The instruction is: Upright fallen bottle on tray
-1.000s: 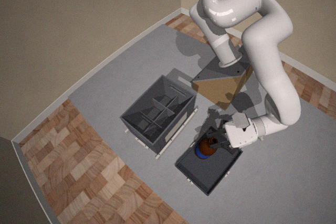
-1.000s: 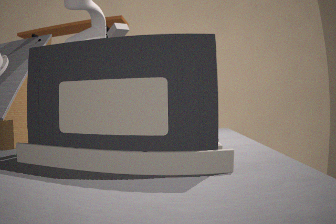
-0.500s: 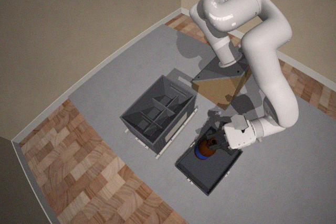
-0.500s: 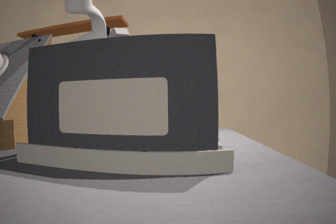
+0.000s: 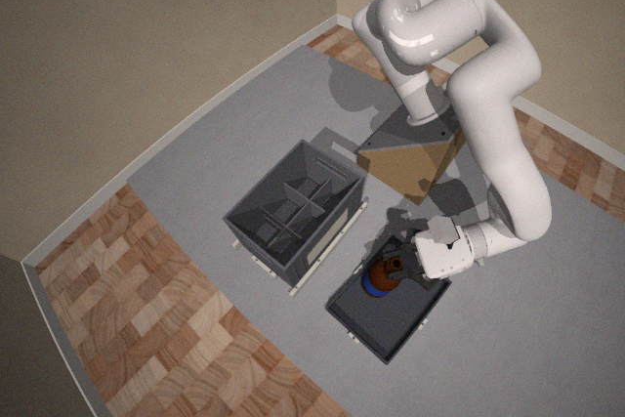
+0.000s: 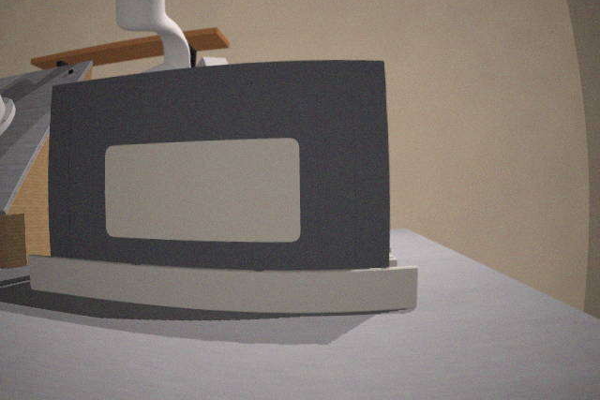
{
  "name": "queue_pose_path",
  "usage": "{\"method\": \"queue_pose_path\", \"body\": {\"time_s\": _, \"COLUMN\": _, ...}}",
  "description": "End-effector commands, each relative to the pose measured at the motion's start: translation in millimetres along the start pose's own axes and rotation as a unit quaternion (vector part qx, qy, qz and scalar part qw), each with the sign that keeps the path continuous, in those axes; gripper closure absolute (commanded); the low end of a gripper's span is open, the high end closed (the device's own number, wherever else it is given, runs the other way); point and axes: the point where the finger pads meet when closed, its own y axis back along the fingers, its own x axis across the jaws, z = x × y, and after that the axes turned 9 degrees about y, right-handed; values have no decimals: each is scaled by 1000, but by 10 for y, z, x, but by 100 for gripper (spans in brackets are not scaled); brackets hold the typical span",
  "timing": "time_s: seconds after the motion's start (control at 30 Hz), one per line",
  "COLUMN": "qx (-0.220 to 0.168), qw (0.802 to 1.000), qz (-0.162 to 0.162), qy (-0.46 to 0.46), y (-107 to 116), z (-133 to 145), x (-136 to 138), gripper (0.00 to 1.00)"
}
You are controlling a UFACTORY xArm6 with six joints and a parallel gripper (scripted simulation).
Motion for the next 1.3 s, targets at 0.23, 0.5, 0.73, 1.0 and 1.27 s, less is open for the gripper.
{"method": "queue_pose_path", "body": {"time_s": 0.23, "qx": -3, "qw": 1000, "qz": -2, "qy": 0, "y": -4, "z": 65, "x": -20, "gripper": 100}}
{"method": "queue_pose_path", "body": {"time_s": 0.5, "qx": -3, "qw": 1000, "qz": -2, "qy": 0, "y": -7, "z": 83, "x": -23, "gripper": 100}}
{"method": "queue_pose_path", "body": {"time_s": 0.73, "qx": -3, "qw": 1000, "qz": -2, "qy": 0, "y": -8, "z": 86, "x": -23, "gripper": 100}}
{"method": "queue_pose_path", "body": {"time_s": 1.0, "qx": -3, "qw": 1000, "qz": -2, "qy": 0, "y": -8, "z": 86, "x": -23, "gripper": 100}}
{"method": "queue_pose_path", "body": {"time_s": 1.27, "qx": -3, "qw": 1000, "qz": -2, "qy": 0, "y": -8, "z": 86, "x": -23, "gripper": 0}}
